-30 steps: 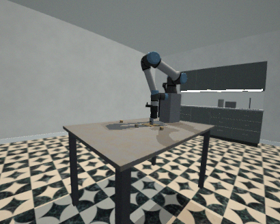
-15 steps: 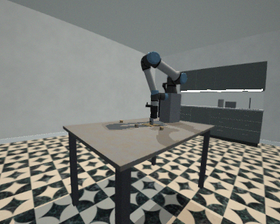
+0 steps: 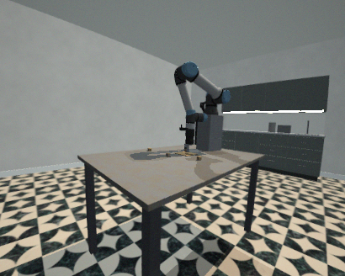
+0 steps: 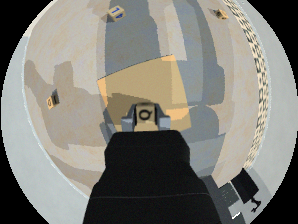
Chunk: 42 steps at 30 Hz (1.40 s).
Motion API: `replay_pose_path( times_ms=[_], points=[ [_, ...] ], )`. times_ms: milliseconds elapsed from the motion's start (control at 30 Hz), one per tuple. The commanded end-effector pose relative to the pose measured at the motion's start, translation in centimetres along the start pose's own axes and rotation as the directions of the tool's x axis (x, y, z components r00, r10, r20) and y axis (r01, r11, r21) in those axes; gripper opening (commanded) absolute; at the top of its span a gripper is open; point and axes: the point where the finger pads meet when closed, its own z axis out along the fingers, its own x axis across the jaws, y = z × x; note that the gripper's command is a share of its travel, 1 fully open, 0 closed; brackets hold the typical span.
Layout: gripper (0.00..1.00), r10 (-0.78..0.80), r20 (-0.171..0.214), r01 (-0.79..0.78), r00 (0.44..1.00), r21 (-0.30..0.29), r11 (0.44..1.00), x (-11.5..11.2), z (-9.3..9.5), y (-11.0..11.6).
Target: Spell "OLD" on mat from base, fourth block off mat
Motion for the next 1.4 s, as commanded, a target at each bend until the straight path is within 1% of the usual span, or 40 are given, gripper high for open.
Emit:
replay_pose_path(
  times_ms=[0,167,233,467,667,933,1367],
  points=[
    [0.49,0.000,0.000,0.000,1.000,0.002,1.000,0.0,-1.8,-0.1],
    [0.49,0.000,0.000,0.000,1.000,0.002,1.000,0.0,-3.9,-0.1],
    [0.49,0.000,0.000,0.000,1.000,0.002,1.000,0.0,-3.9,-0.1],
    [0.49,0.000,0.000,0.000,1.000,0.002,1.000,0.0,-6.7,-0.1],
    [0.49,0.000,0.000,0.000,1.000,0.002,1.000,0.0,-8.2,0.0],
    [0.49,0.000,0.000,0.000,1.000,0.002,1.000,0.0,-8.8,0.0],
    [0.49,-0.001,0.000,0.001,1.000,0.002,1.000,0.0,-8.8,-0.1]
  ],
)
